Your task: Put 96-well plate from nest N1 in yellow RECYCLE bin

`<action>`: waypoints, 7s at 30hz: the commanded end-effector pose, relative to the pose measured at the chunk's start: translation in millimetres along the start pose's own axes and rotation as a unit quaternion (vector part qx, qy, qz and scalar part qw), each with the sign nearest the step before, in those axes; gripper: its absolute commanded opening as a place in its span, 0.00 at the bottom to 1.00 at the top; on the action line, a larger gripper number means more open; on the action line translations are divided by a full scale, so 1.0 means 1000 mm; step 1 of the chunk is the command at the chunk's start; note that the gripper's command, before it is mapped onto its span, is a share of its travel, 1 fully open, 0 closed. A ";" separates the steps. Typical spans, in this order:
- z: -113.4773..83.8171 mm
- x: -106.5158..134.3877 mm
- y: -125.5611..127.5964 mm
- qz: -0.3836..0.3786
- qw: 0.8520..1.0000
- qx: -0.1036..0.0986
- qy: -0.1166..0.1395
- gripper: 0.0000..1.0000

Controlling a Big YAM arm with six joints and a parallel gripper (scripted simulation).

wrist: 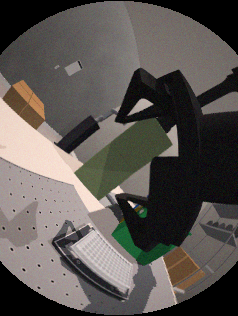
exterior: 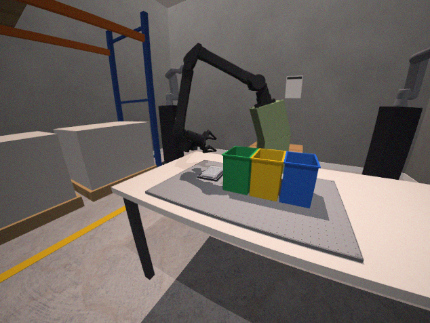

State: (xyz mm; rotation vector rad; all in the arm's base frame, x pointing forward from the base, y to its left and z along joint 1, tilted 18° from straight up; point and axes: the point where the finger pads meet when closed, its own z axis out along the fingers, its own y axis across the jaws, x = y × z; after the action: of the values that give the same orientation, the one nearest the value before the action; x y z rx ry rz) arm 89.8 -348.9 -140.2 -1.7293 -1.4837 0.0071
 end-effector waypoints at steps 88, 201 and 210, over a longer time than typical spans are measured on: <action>-0.088 0.111 0.050 -0.587 0.589 0.018 -0.556 1.00; -0.018 0.001 0.149 -0.589 0.590 0.019 -0.552 1.00; -0.013 -0.007 0.156 -0.589 0.590 0.019 -0.552 1.00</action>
State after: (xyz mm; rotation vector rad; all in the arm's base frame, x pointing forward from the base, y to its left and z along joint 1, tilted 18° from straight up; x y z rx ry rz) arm 223.0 -350.7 -219.7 -0.1652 -3.2303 0.4789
